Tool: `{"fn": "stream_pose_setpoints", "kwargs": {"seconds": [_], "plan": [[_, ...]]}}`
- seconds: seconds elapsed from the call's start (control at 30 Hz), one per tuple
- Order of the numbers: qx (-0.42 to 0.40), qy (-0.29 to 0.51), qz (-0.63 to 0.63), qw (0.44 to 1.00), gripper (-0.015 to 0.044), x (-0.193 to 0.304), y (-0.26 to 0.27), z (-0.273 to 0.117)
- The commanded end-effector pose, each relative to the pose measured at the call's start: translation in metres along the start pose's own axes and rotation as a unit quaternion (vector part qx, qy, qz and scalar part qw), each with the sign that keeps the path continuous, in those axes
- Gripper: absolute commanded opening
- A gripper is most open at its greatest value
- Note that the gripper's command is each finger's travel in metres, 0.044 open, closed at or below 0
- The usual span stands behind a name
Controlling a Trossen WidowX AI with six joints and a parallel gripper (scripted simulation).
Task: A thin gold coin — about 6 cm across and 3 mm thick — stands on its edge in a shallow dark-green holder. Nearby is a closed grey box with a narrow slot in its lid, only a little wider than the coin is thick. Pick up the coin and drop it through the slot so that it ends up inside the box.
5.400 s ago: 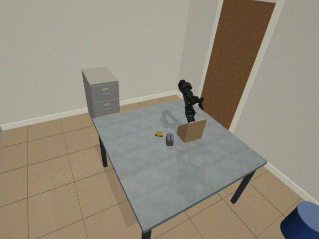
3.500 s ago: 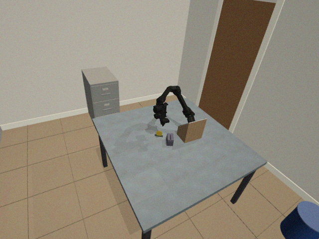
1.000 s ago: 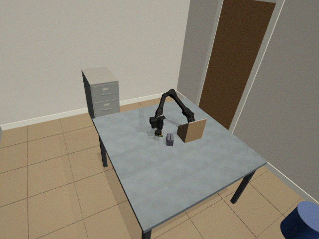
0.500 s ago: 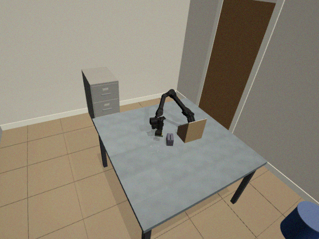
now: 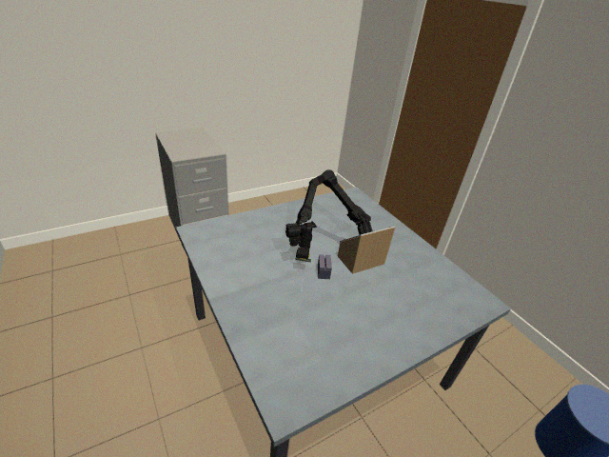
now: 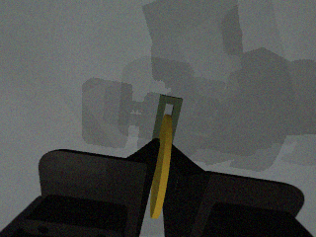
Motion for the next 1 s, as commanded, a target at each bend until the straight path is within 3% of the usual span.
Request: {"fn": "stream_pose_setpoints", "kwargs": {"seconds": [0.0,0.97], "plan": [[-0.011,-0.002,-0.009,1.000,0.0000,0.001,0.005,-0.007],[0.001,0.008,0.004,1.000,0.0000,0.001,0.003,-0.078]]}}
Point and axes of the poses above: the point midway between the two fingers, 35 mm back from their tips, its own z axis out along the fingers, its own y axis across the jaws, x = y × z, the point moved 1 cm from there along -z, back along the fingers, and after that the axes turned 1 degree about z, right-handed, at the moved point
